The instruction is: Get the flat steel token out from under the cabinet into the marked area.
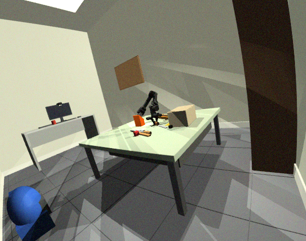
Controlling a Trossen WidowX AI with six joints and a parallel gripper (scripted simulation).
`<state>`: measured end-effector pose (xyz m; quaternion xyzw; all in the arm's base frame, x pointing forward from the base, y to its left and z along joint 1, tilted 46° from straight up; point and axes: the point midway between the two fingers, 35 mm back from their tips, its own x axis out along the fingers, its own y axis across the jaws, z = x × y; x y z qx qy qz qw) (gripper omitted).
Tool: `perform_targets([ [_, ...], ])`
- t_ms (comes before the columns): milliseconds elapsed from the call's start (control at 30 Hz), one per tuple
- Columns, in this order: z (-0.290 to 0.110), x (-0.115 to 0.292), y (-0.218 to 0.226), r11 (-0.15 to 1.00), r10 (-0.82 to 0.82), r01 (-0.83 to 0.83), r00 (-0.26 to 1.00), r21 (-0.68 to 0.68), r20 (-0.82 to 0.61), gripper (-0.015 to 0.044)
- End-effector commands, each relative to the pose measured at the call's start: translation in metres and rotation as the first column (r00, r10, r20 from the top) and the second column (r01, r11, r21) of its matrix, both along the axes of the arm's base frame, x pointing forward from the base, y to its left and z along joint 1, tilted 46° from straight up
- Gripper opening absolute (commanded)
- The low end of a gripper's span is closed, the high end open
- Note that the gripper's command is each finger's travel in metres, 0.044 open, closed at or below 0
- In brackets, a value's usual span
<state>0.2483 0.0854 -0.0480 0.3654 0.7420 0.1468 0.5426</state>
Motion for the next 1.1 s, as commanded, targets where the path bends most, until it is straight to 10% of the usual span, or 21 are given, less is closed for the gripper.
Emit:
perform_targets([
  [0,0.005,-0.001,0.003,1.000,-0.002,0.002,1.000,0.003,0.004,0.0000],
  [1067,0.029,-0.008,0.026,1.000,-0.002,0.002,1.000,0.005,0.003,0.0000],
])
